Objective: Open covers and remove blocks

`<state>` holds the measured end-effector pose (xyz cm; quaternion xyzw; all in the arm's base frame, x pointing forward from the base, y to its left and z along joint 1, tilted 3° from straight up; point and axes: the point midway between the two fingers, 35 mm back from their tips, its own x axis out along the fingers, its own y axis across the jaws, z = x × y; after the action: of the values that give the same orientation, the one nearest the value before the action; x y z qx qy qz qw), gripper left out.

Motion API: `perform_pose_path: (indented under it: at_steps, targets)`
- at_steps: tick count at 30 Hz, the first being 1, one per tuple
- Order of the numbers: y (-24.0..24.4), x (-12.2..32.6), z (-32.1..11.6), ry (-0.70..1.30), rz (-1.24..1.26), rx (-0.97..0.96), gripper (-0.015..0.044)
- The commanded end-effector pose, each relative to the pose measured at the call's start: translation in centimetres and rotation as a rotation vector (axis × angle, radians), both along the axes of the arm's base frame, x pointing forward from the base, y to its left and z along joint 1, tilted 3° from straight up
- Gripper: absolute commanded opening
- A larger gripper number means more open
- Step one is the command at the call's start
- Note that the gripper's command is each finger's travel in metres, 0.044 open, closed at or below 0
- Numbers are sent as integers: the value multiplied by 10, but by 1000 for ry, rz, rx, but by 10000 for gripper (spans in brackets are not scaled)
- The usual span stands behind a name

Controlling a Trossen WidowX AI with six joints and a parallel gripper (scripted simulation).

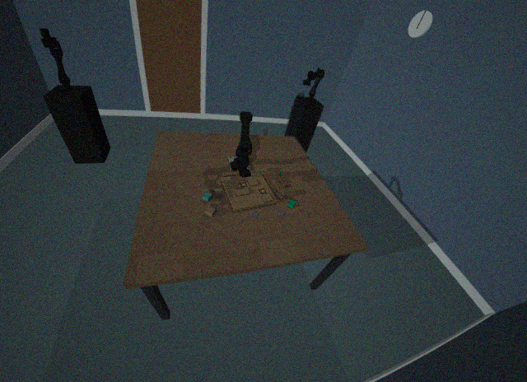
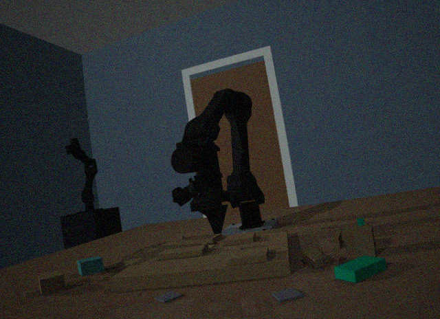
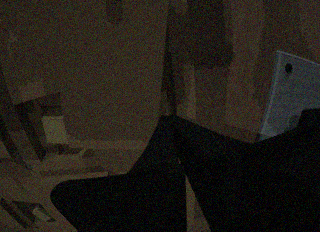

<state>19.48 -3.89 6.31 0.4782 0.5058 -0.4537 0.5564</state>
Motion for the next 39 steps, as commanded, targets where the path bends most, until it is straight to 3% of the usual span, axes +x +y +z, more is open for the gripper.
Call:
perform_pose_path:
  at_steps: [1,39]
  targets:
    - [1,4,0,1,-5,0,0]
    - [3,46,3,-3,-5,0,0]
